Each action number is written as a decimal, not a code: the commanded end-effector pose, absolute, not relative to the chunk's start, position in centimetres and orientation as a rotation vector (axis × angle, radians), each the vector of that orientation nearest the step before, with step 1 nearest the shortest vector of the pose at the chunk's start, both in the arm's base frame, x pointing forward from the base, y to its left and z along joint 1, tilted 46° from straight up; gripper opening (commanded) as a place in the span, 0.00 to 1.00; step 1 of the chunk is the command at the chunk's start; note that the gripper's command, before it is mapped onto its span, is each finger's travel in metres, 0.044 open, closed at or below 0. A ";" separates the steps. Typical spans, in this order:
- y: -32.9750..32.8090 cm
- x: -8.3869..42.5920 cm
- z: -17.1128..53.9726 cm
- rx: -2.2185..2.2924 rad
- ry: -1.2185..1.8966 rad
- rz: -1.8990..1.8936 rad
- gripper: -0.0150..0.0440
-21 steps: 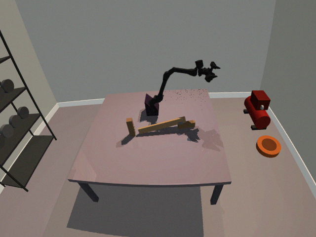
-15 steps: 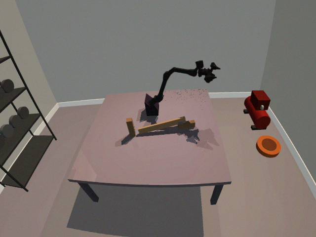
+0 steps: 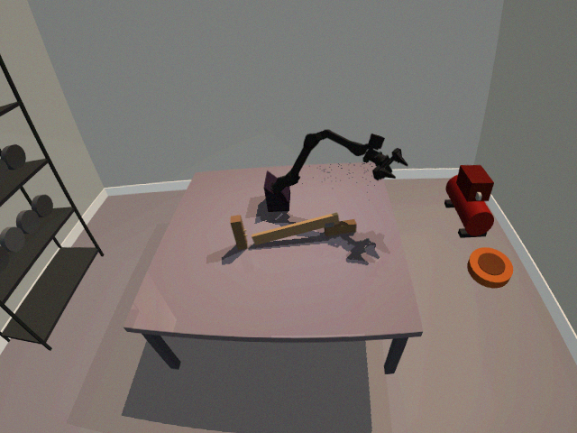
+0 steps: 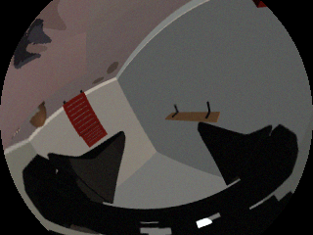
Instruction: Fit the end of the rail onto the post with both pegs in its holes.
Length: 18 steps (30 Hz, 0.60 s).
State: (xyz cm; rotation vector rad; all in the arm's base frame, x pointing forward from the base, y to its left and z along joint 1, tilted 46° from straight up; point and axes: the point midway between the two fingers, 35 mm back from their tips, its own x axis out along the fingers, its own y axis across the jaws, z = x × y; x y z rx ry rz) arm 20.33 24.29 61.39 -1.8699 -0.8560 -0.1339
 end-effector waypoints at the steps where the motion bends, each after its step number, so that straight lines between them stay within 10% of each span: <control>1: 27.0 24.4 56.8 -2.016 -0.823 -0.017 1.00; 18: 24.4 39.5 32.1 -2.295 -0.446 0.770 1.00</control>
